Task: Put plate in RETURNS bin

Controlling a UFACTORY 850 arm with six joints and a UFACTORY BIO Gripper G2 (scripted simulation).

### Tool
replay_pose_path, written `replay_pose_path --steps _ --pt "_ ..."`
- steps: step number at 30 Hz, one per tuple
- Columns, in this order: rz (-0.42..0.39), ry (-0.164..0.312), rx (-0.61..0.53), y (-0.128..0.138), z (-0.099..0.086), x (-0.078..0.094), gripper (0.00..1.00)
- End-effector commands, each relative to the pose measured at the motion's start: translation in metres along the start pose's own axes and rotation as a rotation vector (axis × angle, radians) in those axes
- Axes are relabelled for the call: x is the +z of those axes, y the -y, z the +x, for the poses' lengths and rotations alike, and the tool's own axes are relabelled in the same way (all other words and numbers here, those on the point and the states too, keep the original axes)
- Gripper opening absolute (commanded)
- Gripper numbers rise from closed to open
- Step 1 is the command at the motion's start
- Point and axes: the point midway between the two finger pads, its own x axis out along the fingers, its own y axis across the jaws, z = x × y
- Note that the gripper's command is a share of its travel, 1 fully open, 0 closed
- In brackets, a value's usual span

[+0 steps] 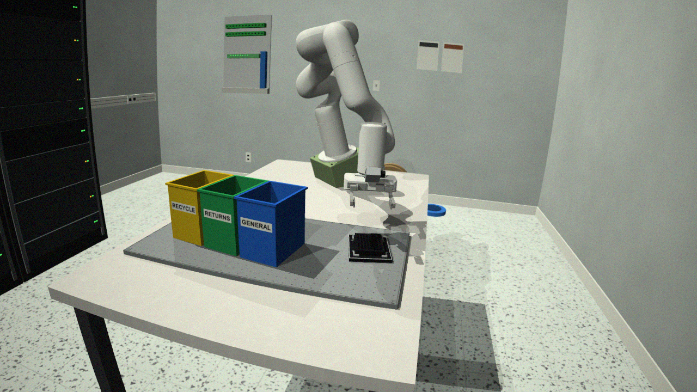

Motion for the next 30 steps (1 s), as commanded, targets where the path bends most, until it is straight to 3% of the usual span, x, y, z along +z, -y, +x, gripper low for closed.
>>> replay_pose_path --steps 1,30 --pt "0.001 0.003 0.000 0.000 0.001 -0.003 0.37" --pt "0.001 0.003 0.000 0.000 0.001 -0.048 0.37"
